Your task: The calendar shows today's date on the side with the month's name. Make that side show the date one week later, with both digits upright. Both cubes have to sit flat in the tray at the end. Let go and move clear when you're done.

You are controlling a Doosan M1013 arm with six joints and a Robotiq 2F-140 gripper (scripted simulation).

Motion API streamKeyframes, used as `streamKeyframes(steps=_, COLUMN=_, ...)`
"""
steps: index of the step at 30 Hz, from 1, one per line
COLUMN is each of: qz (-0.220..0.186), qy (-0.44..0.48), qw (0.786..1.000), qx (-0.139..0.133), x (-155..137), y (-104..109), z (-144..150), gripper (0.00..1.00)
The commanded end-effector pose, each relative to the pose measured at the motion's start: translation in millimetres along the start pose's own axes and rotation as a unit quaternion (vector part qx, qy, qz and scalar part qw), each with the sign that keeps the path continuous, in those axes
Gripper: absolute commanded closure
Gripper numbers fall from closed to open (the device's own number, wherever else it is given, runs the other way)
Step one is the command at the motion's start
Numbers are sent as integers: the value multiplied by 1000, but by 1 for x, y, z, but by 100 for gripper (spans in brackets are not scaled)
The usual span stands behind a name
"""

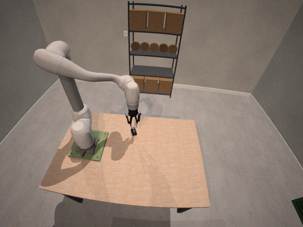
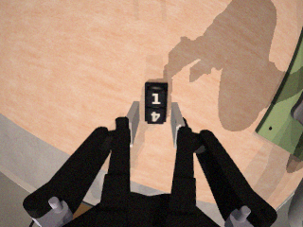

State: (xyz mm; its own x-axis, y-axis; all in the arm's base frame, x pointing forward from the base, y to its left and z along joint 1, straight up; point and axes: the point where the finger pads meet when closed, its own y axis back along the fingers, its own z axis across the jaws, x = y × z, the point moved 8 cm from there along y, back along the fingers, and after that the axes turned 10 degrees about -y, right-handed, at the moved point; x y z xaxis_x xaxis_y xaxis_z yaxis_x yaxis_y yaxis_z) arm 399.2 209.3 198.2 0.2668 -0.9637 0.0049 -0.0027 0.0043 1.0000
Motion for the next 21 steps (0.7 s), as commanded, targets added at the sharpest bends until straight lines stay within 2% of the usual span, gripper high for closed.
streamKeyframes(steps=1, qz=0, qy=0, qw=1000, qx=0, x=0, y=0, z=0, gripper=65)
streamKeyframes(steps=21, qz=0, qy=0, qw=1000, qx=0, x=0, y=-12, z=0, gripper=65)
